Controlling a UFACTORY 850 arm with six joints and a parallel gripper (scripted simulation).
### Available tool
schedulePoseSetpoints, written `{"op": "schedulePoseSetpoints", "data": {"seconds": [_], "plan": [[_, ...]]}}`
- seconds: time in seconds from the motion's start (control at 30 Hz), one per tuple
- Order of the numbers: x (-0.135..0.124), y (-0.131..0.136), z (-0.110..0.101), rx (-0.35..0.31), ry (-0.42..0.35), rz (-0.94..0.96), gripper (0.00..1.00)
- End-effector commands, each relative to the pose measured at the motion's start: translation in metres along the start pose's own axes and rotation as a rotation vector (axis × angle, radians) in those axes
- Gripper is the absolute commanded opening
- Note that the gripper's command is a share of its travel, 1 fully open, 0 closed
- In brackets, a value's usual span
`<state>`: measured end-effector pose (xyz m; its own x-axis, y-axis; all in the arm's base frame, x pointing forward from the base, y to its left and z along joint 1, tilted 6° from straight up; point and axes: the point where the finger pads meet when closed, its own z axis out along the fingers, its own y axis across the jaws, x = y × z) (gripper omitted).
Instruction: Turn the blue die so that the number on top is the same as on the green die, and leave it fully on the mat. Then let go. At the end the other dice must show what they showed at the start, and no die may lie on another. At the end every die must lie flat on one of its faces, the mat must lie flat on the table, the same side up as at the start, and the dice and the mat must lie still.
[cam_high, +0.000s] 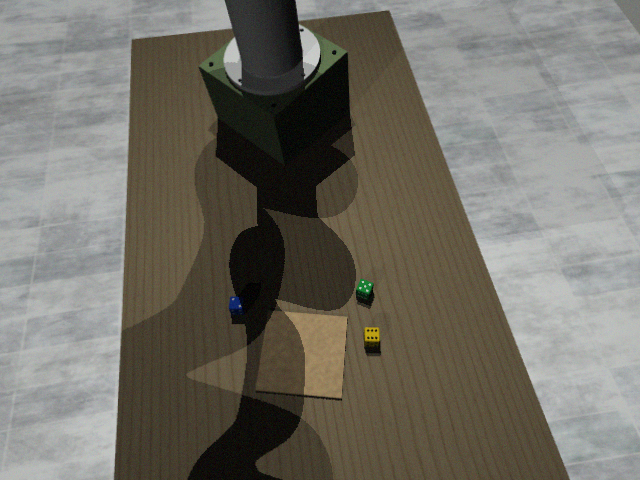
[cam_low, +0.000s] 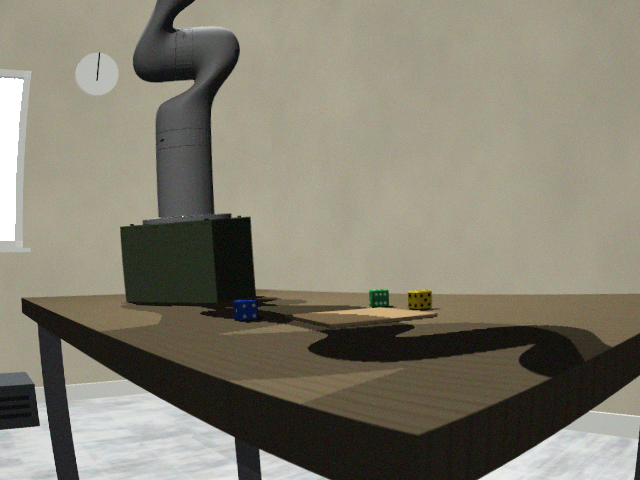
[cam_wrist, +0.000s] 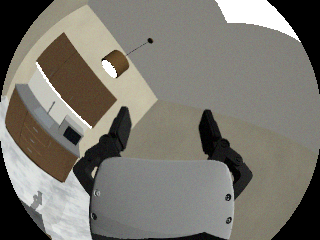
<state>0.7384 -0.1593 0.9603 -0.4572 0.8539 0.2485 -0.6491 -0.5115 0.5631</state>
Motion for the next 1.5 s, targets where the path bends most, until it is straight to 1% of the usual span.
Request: {"op": "schedulePoseSetpoints", "data": {"seconds": [0.0, 0.53, 0.6, 0.63, 0.67, 0.7, 0.73, 0.77, 0.83, 0.87, 0.97, 1.0, 1.1, 1.13, 1.2, 1.27, 1.3, 1.37, 1.43, 1.47], "plan": [[0.001, 0.001, 0.001, -0.002, 0.002, -0.001, 1.0], [0.001, 0.001, 0.001, -0.002, 0.002, -0.001, 1.0], [0.0, -0.002, 0.0, 0.005, -0.002, -0.002, 1.0], [-0.003, -0.009, -0.003, 0.02, -0.009, -0.005, 1.0], [-0.008, -0.021, -0.007, 0.047, -0.023, -0.011, 1.0], [-0.015, -0.04, -0.015, 0.089, -0.043, -0.021, 1.0], [-0.015, -0.04, -0.015, 0.089, -0.043, -0.021, 1.0], [-0.024, -0.065, -0.026, 0.147, -0.069, -0.034, 1.0], [-0.024, -0.065, -0.026, 0.147, -0.069, -0.034, 1.0], [-0.036, -0.098, -0.042, 0.223, -0.101, -0.051, 1.0], [-0.036, -0.098, -0.042, 0.223, -0.101, -0.051, 1.0], [-0.047, -0.134, -0.063, 0.31, -0.133, -0.072, 1.0], [-0.048, -0.136, -0.064, 0.316, -0.135, -0.073, 1.0], [-0.057, -0.168, -0.086, 0.397, -0.161, -0.092, 1.0], [-0.06, -0.18, -0.094, 0.426, -0.17, -0.099, 1.0], [-0.06, -0.18, -0.094, 0.426, -0.17, -0.099, 1.0], [-0.068, -0.212, -0.119, 0.513, -0.193, -0.12, 1.0], [-0.072, -0.227, -0.132, 0.553, -0.202, -0.13, 1.0], [-0.072, -0.227, -0.132, 0.553, -0.202, -0.13, 1.0], [-0.077, -0.254, -0.157, 0.633, -0.218, -0.149, 1.0]]}}
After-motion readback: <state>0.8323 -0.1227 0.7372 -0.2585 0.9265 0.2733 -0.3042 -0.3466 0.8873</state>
